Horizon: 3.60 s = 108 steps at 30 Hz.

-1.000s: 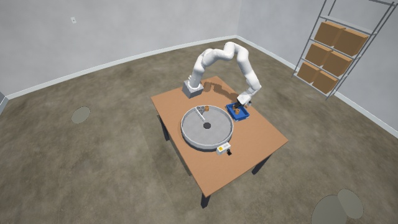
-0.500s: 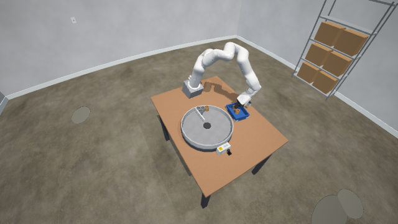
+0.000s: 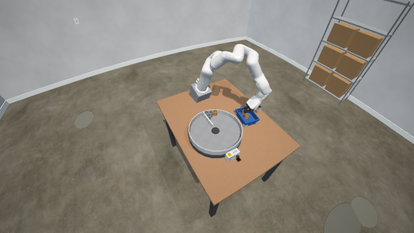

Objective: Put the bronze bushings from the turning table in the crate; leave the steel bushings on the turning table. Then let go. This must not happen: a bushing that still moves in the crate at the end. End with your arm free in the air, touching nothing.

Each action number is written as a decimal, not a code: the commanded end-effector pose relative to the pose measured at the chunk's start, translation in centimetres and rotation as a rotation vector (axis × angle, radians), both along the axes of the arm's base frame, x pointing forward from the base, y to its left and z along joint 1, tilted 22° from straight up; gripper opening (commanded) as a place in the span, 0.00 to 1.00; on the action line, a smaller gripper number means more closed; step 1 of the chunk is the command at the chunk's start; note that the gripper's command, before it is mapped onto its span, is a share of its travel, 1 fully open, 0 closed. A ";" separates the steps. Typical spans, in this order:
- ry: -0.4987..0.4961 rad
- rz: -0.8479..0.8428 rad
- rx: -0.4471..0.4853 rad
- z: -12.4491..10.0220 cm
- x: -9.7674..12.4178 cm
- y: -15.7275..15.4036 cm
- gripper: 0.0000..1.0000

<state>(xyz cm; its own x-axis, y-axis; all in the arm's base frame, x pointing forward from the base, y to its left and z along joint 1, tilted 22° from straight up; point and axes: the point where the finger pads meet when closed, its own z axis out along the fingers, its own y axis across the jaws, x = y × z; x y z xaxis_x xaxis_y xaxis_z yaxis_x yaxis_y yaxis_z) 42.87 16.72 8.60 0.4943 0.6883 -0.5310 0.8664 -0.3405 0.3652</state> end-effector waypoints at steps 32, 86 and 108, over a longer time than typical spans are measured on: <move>-0.003 0.001 0.002 0.1 0.1 0.1 0.11; -0.003 0.001 0.002 7.6 -2.9 0.5 0.11; -0.003 0.001 0.002 7.6 -2.9 0.5 0.11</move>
<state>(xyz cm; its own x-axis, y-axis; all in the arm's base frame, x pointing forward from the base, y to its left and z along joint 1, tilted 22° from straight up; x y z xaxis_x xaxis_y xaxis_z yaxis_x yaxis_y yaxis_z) 39.88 17.09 16.03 0.4943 0.6881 -0.5312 0.8664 -0.3404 0.3653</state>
